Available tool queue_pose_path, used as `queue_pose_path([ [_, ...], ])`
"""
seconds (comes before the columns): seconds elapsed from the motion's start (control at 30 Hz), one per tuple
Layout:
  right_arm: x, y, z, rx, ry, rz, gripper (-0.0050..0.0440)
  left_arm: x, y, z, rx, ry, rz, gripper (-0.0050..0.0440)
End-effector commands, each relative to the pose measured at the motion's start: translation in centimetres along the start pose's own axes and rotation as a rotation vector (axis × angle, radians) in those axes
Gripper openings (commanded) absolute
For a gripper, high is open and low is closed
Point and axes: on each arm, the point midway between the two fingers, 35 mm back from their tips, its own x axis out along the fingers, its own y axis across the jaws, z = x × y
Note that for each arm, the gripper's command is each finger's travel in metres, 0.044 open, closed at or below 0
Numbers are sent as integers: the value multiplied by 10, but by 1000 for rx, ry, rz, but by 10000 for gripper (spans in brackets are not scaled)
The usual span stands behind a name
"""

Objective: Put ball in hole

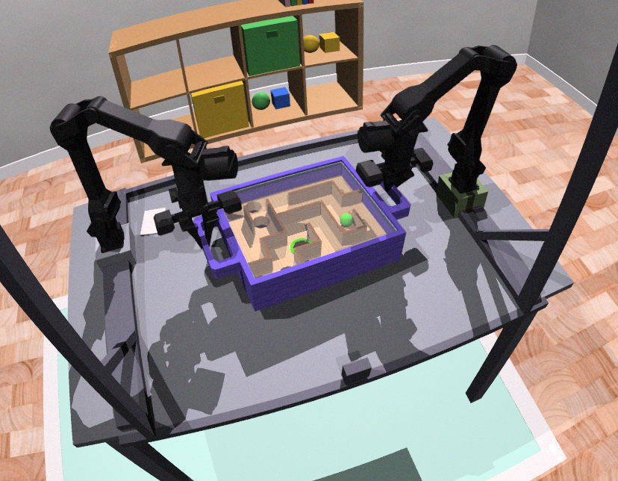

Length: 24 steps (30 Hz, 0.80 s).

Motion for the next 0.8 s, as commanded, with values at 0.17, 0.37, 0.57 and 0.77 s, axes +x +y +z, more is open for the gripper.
queue_pose_path([
  [0.17, -10, 4, 4, 2, 15, 26, -50, -15, -1, -9, 24, 69, -41, -50],
  [0.37, -12, 8, 4, 9, -9, 48, -50, -16, 0, -13, 19, 55, -27, -50],
  [0.57, -10, 4, 4, 7, -15, 37, -50, -13, -1, -12, 16, 40, -20, -50],
  [0.77, -13, 6, 5, 2, -14, 21, -50, -12, 2, -11, 28, 45, -41, -50],
])
